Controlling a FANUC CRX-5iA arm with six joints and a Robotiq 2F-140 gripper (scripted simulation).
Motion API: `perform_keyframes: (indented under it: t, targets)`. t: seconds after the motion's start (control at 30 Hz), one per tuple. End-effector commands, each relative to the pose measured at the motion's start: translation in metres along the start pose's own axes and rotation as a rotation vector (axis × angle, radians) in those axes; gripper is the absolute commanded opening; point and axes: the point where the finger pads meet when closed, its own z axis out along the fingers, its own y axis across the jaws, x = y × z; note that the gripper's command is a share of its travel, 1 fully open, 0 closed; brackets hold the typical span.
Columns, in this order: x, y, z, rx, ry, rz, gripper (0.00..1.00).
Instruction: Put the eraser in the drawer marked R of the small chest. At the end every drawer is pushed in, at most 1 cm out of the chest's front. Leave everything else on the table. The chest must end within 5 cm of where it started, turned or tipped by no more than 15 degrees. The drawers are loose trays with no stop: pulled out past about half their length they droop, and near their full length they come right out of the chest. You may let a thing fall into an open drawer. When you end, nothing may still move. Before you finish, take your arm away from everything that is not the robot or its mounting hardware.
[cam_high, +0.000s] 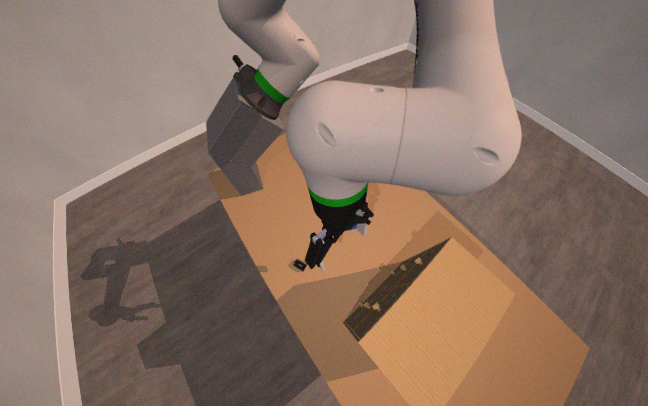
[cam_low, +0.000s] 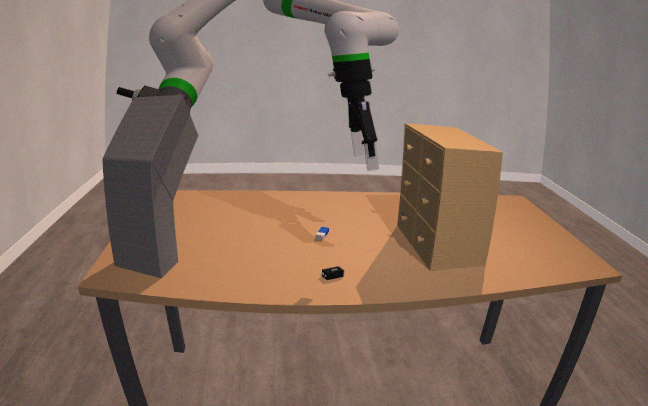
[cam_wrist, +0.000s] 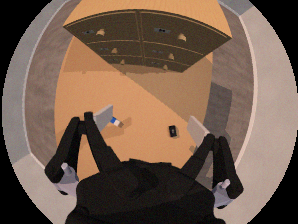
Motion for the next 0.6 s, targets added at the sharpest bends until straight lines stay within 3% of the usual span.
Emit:
perform_keyframes:
  t: [0.0,0.23,0.57]
  targets:
    - [-0.0033,-0.0021,-0.0024,0.011,-0.081,0.004,1.00]
    - [-0.0074,-0.0021,-0.0080,0.012,-0.158,0.004,1.00]
    - [-0.0084,-0.0020,-0.0095,0.011,-0.177,0.004,1.00]
